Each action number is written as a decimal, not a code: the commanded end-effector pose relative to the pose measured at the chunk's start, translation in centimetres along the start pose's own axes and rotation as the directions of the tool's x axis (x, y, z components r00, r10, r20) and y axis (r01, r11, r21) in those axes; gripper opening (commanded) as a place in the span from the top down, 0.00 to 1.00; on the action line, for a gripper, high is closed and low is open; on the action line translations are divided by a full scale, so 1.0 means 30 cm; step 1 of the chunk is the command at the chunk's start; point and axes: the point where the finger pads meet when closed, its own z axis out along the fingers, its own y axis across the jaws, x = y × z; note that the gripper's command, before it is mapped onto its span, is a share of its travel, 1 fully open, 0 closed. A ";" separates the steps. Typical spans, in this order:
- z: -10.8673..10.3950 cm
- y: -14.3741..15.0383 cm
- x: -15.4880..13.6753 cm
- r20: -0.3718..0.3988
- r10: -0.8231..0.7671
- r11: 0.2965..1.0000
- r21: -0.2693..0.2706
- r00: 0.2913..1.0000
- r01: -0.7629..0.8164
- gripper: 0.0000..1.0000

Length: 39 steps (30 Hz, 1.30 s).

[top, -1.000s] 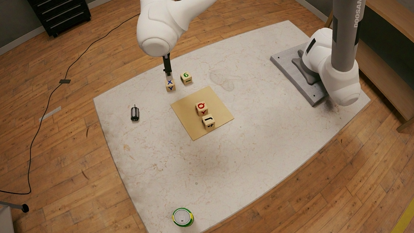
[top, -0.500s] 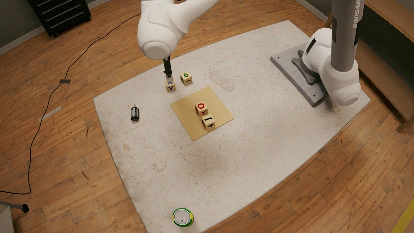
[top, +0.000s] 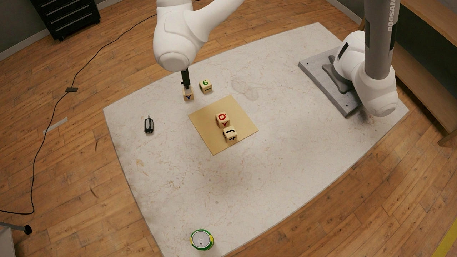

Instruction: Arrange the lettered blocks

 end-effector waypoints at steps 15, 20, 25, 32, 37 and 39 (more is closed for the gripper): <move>0.054 0.001 -0.002 0.002 0.000 1.000 0.000 1.000 0.000 0.47; 0.061 0.001 -0.002 0.002 0.000 1.000 0.000 1.000 0.000 0.47; 0.063 0.001 -0.002 0.002 0.000 1.000 0.000 1.000 0.000 0.47; 0.063 0.001 -0.002 0.002 0.000 1.000 0.000 1.000 0.000 0.47; 0.063 0.001 -0.002 0.002 0.000 1.000 0.000 1.000 0.000 0.47; 0.063 0.001 -0.002 0.002 0.000 1.000 0.000 1.000 0.000 0.47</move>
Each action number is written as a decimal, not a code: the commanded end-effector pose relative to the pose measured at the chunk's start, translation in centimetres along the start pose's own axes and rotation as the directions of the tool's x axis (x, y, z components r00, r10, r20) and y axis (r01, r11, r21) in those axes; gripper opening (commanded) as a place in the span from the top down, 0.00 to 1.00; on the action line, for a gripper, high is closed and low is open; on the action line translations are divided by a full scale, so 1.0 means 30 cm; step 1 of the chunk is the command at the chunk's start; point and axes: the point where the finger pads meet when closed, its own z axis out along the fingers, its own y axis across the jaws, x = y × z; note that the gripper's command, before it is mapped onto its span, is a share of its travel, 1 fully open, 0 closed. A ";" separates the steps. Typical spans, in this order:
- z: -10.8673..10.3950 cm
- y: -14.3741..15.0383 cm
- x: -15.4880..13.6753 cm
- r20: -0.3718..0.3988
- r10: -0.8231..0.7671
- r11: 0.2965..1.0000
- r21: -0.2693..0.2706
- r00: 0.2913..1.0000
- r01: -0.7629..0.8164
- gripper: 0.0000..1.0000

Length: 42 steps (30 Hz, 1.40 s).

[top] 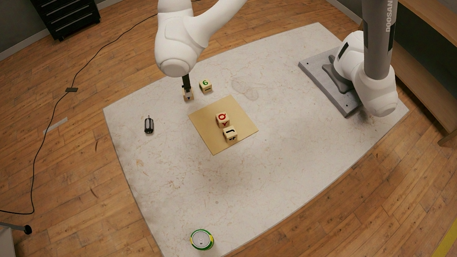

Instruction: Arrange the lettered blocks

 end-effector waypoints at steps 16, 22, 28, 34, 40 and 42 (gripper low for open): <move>-0.003 0.000 -0.003 0.002 0.000 1.000 0.000 1.000 0.000 0.47; 0.007 0.000 -0.003 0.002 0.000 1.000 0.000 1.000 0.000 0.47; 0.052 0.000 -0.003 0.002 0.000 1.000 0.000 1.000 0.000 0.47; 0.103 0.000 -0.003 0.002 0.000 1.000 0.000 1.000 0.000 0.47; 0.144 0.000 -0.003 0.002 0.000 1.000 0.000 1.000 0.000 0.47; 0.154 0.000 -0.003 0.002 0.000 1.000 0.000 1.000 0.000 0.47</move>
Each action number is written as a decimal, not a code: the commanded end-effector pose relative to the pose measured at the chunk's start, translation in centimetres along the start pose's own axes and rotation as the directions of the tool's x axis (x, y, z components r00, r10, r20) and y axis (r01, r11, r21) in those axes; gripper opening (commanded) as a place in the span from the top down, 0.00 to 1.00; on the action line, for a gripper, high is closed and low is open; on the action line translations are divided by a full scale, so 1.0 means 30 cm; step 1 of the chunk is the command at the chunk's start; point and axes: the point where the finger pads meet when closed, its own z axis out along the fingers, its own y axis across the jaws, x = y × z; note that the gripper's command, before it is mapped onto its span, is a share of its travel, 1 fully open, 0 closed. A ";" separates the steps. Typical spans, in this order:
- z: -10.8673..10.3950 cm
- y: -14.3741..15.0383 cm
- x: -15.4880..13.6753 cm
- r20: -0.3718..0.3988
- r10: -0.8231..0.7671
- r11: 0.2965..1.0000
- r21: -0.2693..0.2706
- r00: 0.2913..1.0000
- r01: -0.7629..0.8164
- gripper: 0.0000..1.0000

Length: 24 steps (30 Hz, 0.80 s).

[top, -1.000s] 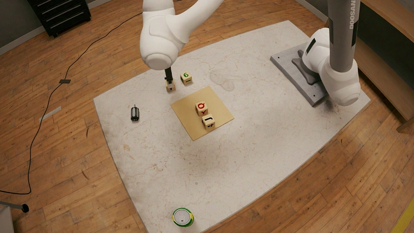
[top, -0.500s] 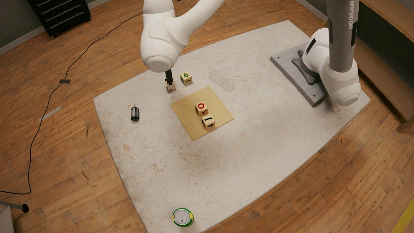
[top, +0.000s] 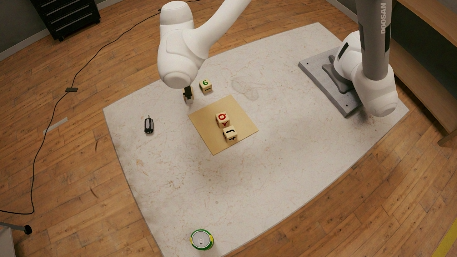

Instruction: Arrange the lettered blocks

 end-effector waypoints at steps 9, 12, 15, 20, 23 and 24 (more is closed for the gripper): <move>0.014 0.000 -0.002 0.002 0.000 1.000 0.000 1.000 0.000 0.47; 0.014 0.000 -0.002 0.002 0.000 1.000 0.000 1.000 0.000 0.47; 0.014 0.000 -0.002 0.002 0.000 1.000 0.000 1.000 0.000 0.58; 0.014 0.000 -0.002 0.002 0.000 1.000 0.000 1.000 0.000 0.58; 0.014 0.000 -0.002 0.002 0.000 1.000 0.000 1.000 0.000 0.58; 0.014 0.000 -0.002 0.002 0.000 1.000 0.000 1.000 0.000 0.58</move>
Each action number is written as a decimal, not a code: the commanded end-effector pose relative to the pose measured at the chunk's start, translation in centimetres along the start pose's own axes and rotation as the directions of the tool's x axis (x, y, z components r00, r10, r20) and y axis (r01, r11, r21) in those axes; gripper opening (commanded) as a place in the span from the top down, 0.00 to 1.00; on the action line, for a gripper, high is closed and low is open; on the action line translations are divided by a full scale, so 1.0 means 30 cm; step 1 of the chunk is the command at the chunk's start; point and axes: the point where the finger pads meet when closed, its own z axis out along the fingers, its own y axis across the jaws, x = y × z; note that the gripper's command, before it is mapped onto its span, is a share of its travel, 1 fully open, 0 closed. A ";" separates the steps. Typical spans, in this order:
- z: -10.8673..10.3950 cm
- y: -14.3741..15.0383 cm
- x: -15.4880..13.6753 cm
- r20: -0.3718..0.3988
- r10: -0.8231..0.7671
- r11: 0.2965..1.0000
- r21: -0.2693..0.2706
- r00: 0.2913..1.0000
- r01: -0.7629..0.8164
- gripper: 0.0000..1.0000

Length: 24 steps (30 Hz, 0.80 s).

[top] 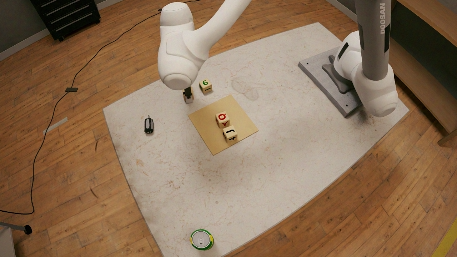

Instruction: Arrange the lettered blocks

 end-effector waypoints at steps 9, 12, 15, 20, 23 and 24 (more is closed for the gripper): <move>-0.003 0.000 -0.002 0.002 0.000 1.000 0.000 1.000 0.000 0.69; -0.003 0.000 -0.002 0.002 0.000 1.000 0.000 1.000 0.000 0.69; -0.003 0.000 -0.002 0.002 0.000 1.000 0.000 1.000 0.000 0.69; -0.003 0.000 -0.002 0.002 0.000 1.000 0.000 1.000 0.000 0.69; -0.003 0.000 -0.002 0.002 0.000 1.000 0.000 1.000 0.000 0.69; -0.003 0.000 -0.002 0.002 0.000 1.000 0.000 1.000 0.000 0.69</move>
